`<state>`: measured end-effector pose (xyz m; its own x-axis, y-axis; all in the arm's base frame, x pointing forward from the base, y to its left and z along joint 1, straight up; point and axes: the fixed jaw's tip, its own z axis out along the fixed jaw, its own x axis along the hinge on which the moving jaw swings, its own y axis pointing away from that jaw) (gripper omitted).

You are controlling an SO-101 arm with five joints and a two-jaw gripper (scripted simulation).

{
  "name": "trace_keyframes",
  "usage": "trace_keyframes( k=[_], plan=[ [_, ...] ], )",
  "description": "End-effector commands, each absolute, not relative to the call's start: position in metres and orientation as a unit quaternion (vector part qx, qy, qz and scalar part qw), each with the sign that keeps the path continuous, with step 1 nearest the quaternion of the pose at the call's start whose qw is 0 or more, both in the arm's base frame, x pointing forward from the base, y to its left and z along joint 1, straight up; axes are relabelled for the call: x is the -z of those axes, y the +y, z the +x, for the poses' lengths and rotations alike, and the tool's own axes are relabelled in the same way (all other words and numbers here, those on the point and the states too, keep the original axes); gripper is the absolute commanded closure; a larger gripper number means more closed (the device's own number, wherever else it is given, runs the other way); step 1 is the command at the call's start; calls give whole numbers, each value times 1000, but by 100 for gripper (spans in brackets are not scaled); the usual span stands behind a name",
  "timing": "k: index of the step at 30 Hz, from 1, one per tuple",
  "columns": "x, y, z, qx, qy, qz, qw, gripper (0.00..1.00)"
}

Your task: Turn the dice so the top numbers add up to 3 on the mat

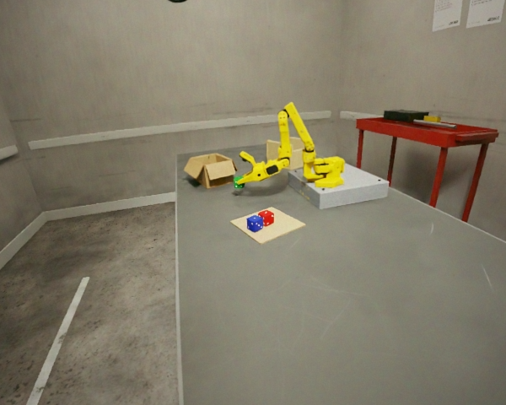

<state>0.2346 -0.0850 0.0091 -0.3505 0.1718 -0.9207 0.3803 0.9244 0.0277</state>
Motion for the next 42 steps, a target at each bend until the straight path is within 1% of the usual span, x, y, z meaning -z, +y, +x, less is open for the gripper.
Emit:
trace_keyframes(
  k=[1,26,42],
  plan=[
    [-10,-88,236,101,813,168,548,100],
    [-13,-92,235,112,808,167,553,100],
    [-6,-92,235,112,808,167,553,100]
  ],
)
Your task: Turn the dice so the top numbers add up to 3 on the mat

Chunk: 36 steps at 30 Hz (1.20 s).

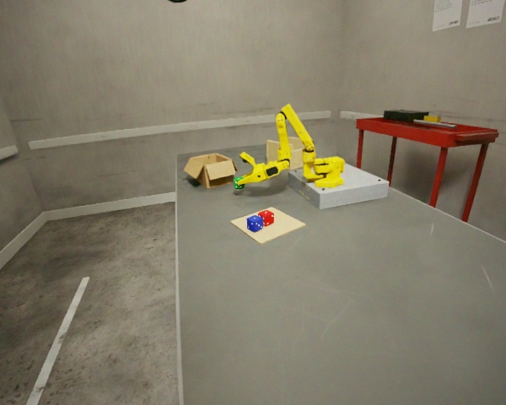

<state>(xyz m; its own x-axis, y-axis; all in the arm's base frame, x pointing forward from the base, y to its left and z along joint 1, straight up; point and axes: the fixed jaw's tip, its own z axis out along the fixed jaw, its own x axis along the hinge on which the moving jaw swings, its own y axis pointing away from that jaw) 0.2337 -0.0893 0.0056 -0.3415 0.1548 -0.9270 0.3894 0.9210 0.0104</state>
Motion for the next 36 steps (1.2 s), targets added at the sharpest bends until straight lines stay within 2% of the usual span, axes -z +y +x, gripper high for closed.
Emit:
trace_keyframes(
  k=[1,36],
  plan=[
    [-6,-92,235,112,808,167,553,100],
    [6,-92,235,112,808,167,553,100]
  ],
)
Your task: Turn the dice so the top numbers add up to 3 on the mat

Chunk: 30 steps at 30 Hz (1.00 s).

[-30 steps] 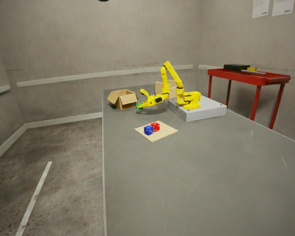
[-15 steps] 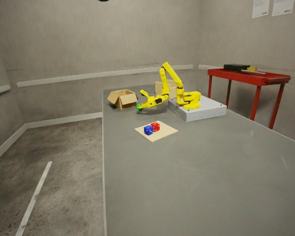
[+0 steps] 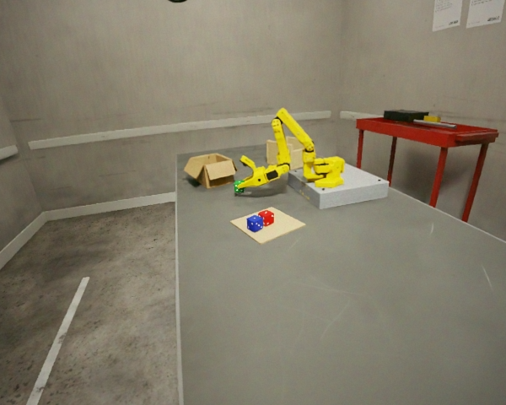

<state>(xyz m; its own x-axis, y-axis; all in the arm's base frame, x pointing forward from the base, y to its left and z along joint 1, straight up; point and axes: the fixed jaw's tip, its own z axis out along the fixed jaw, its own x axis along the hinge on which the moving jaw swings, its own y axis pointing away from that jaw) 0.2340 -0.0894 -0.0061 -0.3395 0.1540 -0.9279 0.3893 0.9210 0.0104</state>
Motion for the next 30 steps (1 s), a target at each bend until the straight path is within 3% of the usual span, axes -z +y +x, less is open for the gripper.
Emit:
trace_keyframes(
  k=[1,30],
  plan=[
    [6,-92,235,112,808,167,553,100],
    [18,-92,234,112,808,167,553,100]
  ],
)
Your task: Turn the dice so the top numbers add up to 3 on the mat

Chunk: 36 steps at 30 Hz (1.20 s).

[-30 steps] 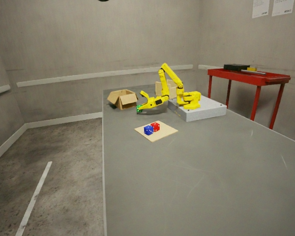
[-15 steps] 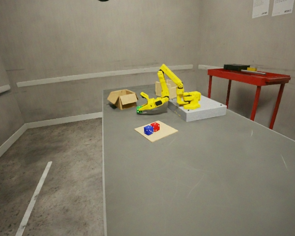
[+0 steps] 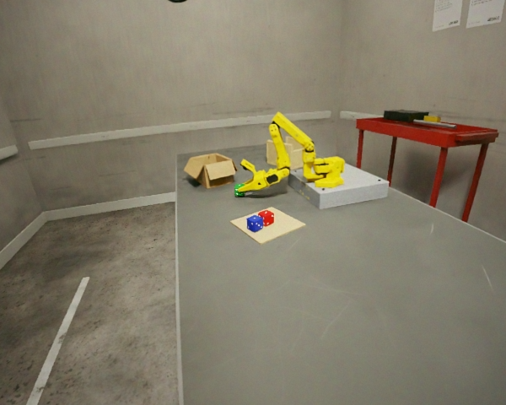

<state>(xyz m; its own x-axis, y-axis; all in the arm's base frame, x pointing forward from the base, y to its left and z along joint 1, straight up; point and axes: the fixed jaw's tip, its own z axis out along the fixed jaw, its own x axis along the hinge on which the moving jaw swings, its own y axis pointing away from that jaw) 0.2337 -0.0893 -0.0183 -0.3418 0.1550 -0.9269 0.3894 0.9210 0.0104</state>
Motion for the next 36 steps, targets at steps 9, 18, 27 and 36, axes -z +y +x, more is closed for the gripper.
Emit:
trace_keyframes(
  k=[9,18,27,36],
  plan=[
    [20,-92,234,112,808,167,553,100],
    [24,-92,234,112,808,167,553,100],
    [25,-92,234,112,808,167,553,100],
    [26,-92,234,112,808,167,553,100]
  ],
)
